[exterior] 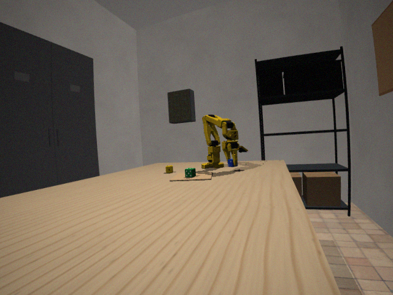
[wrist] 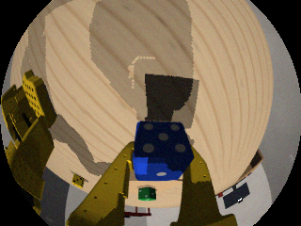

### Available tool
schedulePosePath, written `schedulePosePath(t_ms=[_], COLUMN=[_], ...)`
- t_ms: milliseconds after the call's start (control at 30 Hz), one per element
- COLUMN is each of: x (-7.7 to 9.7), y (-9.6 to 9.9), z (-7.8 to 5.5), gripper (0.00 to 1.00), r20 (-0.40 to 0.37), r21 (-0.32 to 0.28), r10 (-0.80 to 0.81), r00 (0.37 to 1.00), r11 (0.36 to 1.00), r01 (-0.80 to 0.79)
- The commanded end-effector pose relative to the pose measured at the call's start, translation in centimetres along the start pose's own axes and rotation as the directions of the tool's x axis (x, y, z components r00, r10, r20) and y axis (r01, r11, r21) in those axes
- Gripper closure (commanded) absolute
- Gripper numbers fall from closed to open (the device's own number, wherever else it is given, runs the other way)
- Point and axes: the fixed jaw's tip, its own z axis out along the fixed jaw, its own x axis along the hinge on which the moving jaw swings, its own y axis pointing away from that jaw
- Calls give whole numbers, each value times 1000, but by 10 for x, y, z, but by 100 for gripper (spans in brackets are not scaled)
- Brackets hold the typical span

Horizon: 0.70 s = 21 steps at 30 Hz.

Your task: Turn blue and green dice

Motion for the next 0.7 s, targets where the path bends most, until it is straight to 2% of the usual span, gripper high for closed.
schedulePosePath(t_ms=[0, 667], x=[-1, -1], y=[-3, -3], z=[-1, 5], gripper=[100, 100], r20=[2, 2], r21=[21, 21], r10=[-13, -13], r00=[1000, 1000], r11=[1000, 1000], r01=[13, 13])
